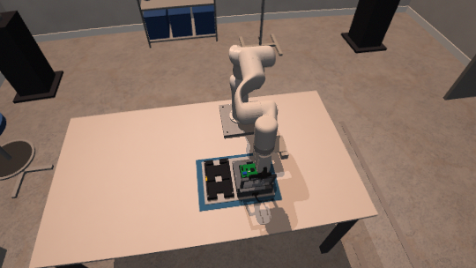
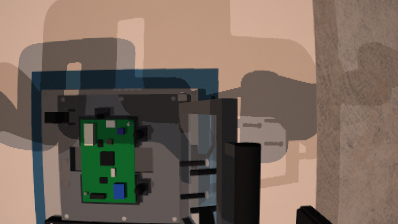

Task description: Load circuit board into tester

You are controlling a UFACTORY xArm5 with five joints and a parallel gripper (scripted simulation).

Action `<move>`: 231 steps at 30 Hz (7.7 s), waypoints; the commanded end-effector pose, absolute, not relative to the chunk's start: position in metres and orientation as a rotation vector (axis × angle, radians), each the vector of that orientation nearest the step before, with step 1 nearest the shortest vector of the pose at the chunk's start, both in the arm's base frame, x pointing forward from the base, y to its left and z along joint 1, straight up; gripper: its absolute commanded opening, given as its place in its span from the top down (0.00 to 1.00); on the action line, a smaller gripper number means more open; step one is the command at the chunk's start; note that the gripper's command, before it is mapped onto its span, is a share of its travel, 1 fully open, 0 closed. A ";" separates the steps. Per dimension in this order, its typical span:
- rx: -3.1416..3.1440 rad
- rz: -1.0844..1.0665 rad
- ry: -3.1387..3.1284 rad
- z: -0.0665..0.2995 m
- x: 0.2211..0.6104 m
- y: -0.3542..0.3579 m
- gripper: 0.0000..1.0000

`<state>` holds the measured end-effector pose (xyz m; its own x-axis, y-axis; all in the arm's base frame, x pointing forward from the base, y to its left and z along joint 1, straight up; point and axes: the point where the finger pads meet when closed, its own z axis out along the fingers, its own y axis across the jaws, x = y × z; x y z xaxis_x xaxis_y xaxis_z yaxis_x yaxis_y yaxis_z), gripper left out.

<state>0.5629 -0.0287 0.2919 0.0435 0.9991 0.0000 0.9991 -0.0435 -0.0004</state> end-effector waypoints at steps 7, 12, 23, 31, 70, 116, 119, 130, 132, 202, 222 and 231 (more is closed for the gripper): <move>-2.272 -0.005 -2.175 0.294 0.564 -0.029 0.48; -2.272 -0.005 -2.175 0.291 0.564 -0.029 0.48; -2.272 -0.005 -2.175 0.280 0.564 -0.029 0.48; -2.272 -0.005 -2.175 0.267 0.564 -0.029 0.48; -2.272 -0.005 -2.175 0.254 0.564 -0.029 1.00; -2.272 -0.005 -2.175 0.254 0.564 -0.029 1.00; -2.272 -0.005 -2.175 0.254 0.564 -0.029 1.00; -2.272 -0.005 -2.175 0.255 0.563 -0.029 1.00; -2.272 -0.005 -2.175 0.255 0.563 -0.029 1.00; -2.272 -0.005 -2.175 0.260 0.516 -0.027 1.00; -2.272 -0.005 -2.175 0.258 0.489 -0.026 1.00; -2.272 -0.005 -2.175 0.256 0.477 -0.025 1.00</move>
<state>0.4804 -0.0254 0.2547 0.0436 0.9991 0.0000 0.9991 -0.0436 -0.0005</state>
